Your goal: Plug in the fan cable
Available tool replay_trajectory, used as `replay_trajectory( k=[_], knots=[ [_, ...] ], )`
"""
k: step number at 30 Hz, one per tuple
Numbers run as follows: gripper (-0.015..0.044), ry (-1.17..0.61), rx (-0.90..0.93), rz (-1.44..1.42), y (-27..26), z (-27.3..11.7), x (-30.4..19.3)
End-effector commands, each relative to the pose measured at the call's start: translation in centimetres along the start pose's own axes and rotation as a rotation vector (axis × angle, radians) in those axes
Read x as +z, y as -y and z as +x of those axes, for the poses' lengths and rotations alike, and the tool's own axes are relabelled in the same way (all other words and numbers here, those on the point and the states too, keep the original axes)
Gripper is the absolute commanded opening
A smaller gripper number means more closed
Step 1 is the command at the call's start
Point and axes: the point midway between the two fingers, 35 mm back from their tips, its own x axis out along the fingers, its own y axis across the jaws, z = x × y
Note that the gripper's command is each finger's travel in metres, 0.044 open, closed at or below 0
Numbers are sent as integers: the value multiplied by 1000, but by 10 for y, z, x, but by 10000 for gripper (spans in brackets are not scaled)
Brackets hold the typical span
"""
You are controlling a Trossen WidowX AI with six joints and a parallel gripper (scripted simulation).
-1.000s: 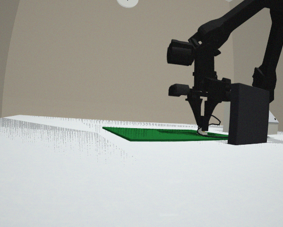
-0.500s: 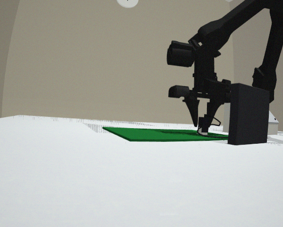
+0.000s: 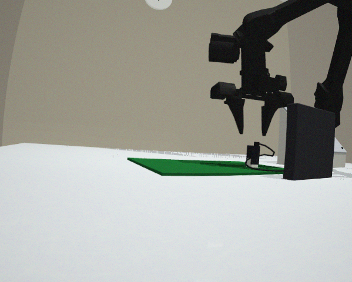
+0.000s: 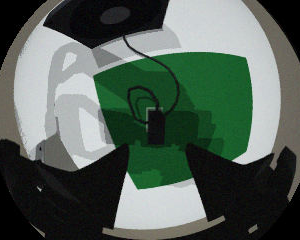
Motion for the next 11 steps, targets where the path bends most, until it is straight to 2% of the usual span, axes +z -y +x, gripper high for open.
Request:
replay_trajectory(
  k=[1, 4, 11],
  knots=[
    [260, -7, -3, -8, 0, -6, 0],
    [260, -11, -6, -7, 1, -7, -12],
    [260, -15, -5, -7, -15, -8, -118]
  ],
)
